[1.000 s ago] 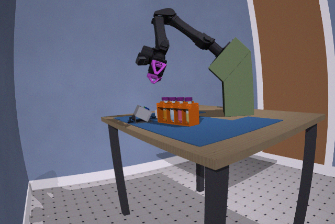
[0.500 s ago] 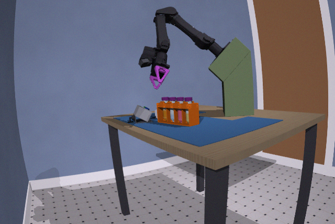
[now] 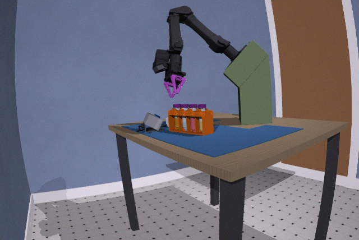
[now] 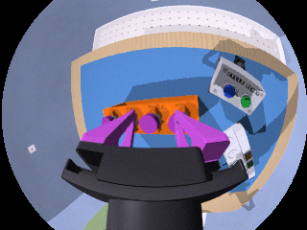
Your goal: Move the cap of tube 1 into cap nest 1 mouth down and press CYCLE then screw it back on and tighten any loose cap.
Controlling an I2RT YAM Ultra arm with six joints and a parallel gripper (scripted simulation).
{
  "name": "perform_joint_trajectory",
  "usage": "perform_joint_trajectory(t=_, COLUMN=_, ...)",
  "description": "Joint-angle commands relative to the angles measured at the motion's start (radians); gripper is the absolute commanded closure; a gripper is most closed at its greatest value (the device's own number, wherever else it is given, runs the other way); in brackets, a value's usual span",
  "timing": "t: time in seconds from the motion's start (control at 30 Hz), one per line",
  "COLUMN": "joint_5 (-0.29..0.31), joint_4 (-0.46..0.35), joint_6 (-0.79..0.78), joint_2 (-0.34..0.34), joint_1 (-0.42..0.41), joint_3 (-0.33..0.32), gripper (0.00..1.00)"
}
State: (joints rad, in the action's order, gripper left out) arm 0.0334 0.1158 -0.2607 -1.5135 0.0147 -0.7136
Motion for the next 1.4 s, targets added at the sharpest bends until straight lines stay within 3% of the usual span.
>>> perform_joint_trajectory(t=0.0, joint_5=-0.055, joint_4=-0.03, joint_6=-0.056, joint_2=0.022, joint_1=-0.016, joint_3=0.02, gripper=0.51)
perform_joint_trajectory(t=0.03, joint_5=-0.055, joint_4=-0.03, joint_6=-0.056, joint_2=0.022, joint_1=-0.016, joint_3=0.02, gripper=0.51)
perform_joint_trajectory(t=0.13, joint_5=-0.146, joint_4=-0.08, joint_6=-0.089, joint_2=0.037, joint_1=-0.005, joint_3=0.021, gripper=0.51)
perform_joint_trajectory(t=0.23, joint_5=-0.152, joint_4=-0.083, joint_6=-0.1, joint_2=0.044, joint_1=-0.013, joint_3=0.029, gripper=0.51)
perform_joint_trajectory(t=0.33, joint_5=-0.242, joint_4=-0.132, joint_6=-0.131, joint_2=0.054, joint_1=-0.001, joint_3=0.028, gripper=0.51)
perform_joint_trajectory(t=0.47, joint_5=-0.228, joint_4=-0.125, joint_6=-0.165, joint_2=0.083, joint_1=-0.041, joint_3=0.064, gripper=0.51)
perform_joint_trajectory(t=0.6, joint_5=-0.326, joint_4=-0.177, joint_6=-0.206, joint_2=0.1, joint_1=-0.035, joint_3=0.07, gripper=0.51)
perform_joint_trajectory(t=0.83, joint_5=-0.321, joint_4=-0.187, joint_6=-0.278, joint_2=0.168, joint_1=-0.103, joint_3=0.131, gripper=0.51)
perform_joint_trajectory(t=0.97, joint_5=-0.399, joint_4=-0.219, joint_6=-0.275, joint_2=0.145, joint_1=-0.066, joint_3=0.108, gripper=0.51)
perform_joint_trajectory(t=1.27, joint_5=-0.4, joint_4=-0.219, joint_6=-0.274, joint_2=0.145, joint_1=-0.065, joint_3=0.108, gripper=0.51)
perform_joint_trajectory(t=1.3, joint_5=-0.422, joint_4=-0.215, joint_6=-0.163, joint_2=0.13, joint_1=-0.032, joint_3=0.107, gripper=0.51)
perform_joint_trajectory(t=1.37, joint_5=-0.422, joint_4=-0.215, joint_6=-0.163, joint_2=0.13, joint_1=-0.032, joint_3=0.107, gripper=0.51)
